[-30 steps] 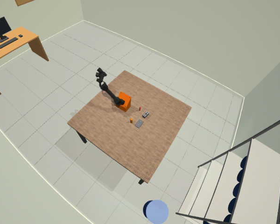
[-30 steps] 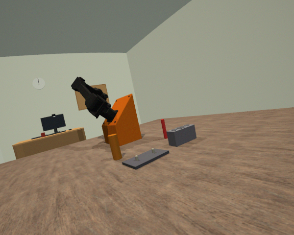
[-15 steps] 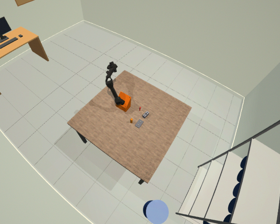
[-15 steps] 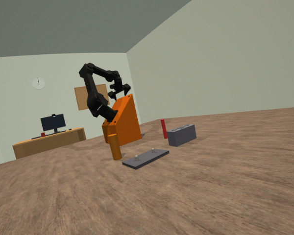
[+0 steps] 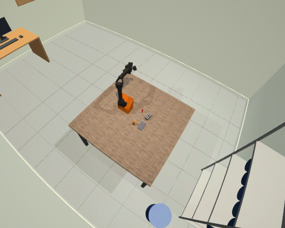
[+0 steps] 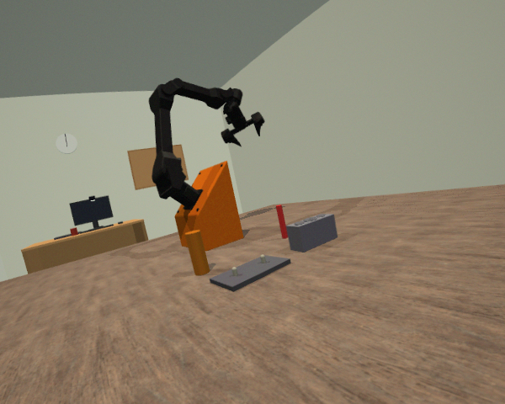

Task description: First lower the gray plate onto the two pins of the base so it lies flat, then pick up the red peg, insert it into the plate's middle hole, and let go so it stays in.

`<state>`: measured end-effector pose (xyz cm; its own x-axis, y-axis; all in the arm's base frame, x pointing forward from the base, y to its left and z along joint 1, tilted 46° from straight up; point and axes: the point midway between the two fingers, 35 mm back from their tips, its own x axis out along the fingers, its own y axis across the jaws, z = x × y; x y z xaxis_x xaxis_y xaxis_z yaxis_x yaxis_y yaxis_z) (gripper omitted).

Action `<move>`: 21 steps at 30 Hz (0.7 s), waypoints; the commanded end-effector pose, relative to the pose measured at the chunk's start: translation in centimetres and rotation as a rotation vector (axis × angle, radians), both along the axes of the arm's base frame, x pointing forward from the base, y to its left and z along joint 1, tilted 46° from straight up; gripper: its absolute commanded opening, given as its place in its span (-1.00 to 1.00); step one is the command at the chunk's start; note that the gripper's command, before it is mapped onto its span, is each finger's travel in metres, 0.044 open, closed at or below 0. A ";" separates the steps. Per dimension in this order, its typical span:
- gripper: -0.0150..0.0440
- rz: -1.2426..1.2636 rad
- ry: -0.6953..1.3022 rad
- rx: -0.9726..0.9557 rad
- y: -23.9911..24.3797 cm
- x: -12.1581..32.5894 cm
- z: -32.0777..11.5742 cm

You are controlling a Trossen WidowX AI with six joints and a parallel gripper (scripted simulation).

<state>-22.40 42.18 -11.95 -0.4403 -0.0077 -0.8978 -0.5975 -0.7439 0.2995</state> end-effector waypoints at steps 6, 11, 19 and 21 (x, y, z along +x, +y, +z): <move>1.00 -0.224 -0.178 -0.076 1.3 13.3 -0.1; 1.00 -0.370 -0.297 -0.127 0.8 22.0 0.4; 1.00 -0.535 -0.429 -0.216 -2.0 31.9 1.3; 1.00 -0.568 -0.485 -0.255 -3.6 35.2 1.7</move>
